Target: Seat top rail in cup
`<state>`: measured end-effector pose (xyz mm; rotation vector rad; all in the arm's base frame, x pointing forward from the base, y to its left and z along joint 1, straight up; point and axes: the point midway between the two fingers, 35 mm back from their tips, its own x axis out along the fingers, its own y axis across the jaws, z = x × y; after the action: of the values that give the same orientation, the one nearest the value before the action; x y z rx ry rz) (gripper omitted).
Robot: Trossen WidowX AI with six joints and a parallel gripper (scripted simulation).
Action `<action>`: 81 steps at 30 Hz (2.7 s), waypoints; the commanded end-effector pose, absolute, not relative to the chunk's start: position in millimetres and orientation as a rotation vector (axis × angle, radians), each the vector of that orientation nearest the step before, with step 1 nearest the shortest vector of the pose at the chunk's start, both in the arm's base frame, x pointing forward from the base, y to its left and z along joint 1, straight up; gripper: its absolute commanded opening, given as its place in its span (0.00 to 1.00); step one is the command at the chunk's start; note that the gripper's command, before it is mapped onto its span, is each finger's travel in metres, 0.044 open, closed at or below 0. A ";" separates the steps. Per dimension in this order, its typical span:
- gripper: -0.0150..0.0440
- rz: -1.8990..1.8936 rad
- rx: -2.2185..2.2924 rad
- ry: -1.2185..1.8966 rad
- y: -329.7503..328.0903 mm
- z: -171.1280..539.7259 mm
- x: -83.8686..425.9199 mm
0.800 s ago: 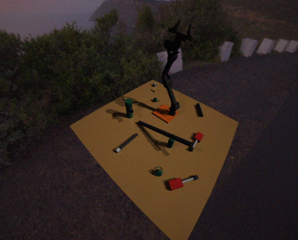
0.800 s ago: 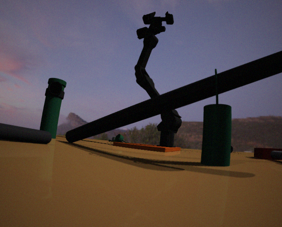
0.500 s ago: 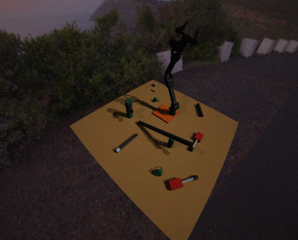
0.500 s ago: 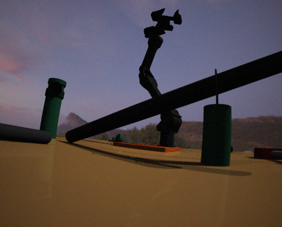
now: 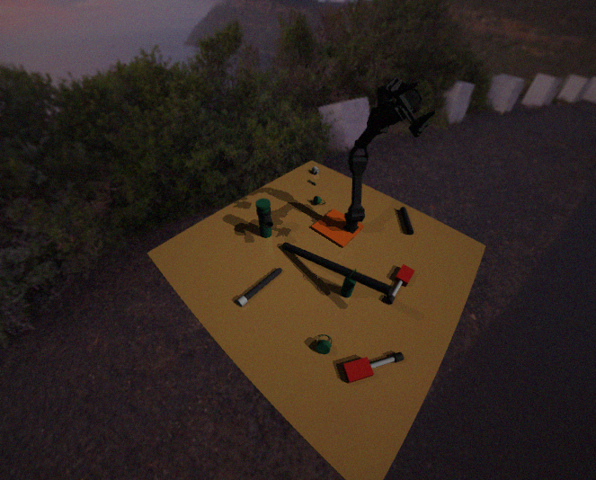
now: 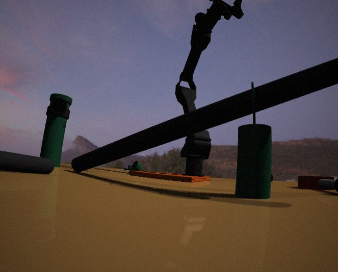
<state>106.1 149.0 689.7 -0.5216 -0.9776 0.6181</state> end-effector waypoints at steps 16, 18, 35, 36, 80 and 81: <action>1.00 0.430 -0.429 0.054 116.1 491.1 310.9; 1.00 0.379 -0.390 0.170 99.1 464.5 325.0; 1.00 -0.179 0.099 1.012 -64.8 265.4 320.2; 1.00 -0.186 0.105 1.019 -66.1 263.9 319.2; 1.00 0.383 -1.135 1.106 -222.2 214.4 340.9; 1.00 0.383 -1.135 1.106 -222.2 214.4 340.9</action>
<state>341.4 -223.5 220.6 -1.1361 1.1084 0.3718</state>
